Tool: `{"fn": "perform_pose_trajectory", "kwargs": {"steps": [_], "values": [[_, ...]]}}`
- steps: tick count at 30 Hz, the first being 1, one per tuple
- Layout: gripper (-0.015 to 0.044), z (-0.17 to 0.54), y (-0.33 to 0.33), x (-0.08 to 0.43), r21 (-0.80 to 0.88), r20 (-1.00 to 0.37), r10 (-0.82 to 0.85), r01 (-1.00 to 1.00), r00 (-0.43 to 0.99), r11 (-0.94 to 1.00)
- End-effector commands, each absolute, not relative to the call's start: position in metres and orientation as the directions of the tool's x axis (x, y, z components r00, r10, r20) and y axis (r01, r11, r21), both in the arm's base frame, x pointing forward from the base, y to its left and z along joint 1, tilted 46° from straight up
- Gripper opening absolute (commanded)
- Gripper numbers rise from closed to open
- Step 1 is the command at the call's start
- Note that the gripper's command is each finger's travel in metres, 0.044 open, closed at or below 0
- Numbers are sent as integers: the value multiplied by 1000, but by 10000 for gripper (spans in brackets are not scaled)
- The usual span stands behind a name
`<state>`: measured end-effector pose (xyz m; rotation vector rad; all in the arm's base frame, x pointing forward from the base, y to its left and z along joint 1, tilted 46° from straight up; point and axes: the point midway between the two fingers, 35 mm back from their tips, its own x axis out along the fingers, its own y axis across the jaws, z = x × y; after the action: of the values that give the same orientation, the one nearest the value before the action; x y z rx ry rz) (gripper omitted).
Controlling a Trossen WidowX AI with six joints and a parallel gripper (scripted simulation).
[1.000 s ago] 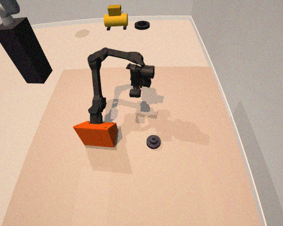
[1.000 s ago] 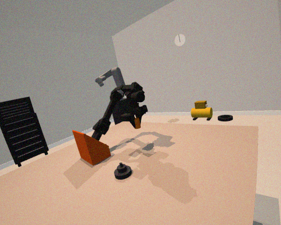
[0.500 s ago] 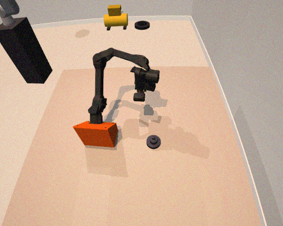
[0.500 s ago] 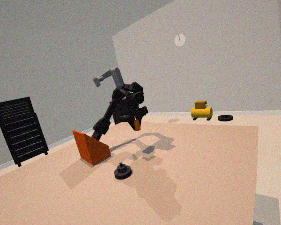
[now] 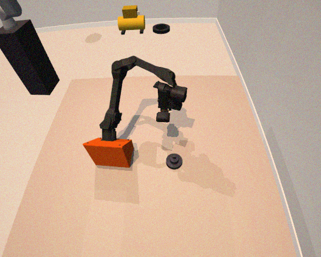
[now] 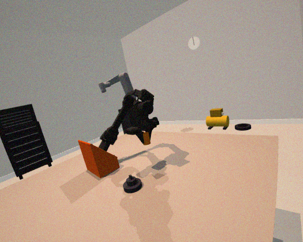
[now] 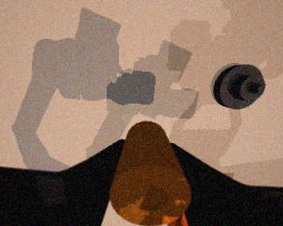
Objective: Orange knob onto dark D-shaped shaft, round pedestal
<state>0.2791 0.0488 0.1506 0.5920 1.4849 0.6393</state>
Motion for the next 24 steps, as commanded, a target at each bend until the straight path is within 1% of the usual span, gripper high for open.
{"fn": "perform_pose_trajectory", "kwargs": {"steps": [1, 24], "values": [[0, 141, 40, 289, 705, -709, 705, -31, -9, 708], [0, 87, 7, 322, 707, -707, 707, -40, -9, 706]]}}
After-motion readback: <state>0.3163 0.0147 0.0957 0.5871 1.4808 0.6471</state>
